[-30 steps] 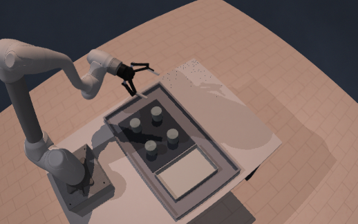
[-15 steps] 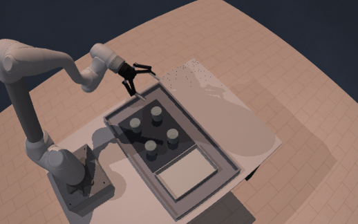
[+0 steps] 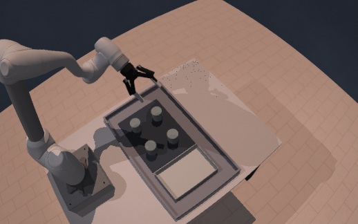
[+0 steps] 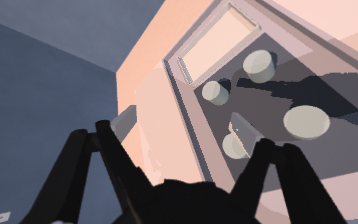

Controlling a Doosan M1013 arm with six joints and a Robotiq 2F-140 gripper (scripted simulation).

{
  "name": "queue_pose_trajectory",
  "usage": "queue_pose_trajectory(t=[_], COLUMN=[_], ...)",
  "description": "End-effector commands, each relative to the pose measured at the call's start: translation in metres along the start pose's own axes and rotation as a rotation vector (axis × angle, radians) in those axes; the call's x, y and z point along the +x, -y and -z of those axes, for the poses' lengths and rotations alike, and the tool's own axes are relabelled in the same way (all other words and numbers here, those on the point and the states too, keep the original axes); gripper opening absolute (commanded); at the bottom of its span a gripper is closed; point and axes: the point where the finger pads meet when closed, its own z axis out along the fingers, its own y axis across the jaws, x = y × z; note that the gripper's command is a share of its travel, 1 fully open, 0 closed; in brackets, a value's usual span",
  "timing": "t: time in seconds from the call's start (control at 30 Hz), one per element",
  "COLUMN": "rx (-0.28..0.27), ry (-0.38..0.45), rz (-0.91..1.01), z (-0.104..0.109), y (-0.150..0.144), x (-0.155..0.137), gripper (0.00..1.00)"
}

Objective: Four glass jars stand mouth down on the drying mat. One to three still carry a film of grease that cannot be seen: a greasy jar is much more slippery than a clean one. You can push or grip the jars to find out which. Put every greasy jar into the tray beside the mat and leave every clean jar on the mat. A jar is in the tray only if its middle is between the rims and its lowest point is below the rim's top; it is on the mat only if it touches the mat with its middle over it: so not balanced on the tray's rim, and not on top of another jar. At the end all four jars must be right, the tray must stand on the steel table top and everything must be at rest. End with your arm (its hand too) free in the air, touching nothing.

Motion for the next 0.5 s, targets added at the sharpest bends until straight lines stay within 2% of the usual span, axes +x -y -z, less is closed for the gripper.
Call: queue_pose_trajectory(t=[0.0, 0.3, 0.33, 0.47], rx=[-0.115, -0.115, -0.230, -0.230], ry=[0.012, 0.012, 0.025, 0.025], rz=[-0.096, -0.096, -0.191, -0.191], z=[-0.0078, -0.0078, -0.0156, -0.0156], y=[-0.0072, -0.0072, -0.0144, -0.0144], x=[0.0068, 0.0068, 0.0135, 0.0135], gripper=[1.00, 1.00, 1.00, 1.00])
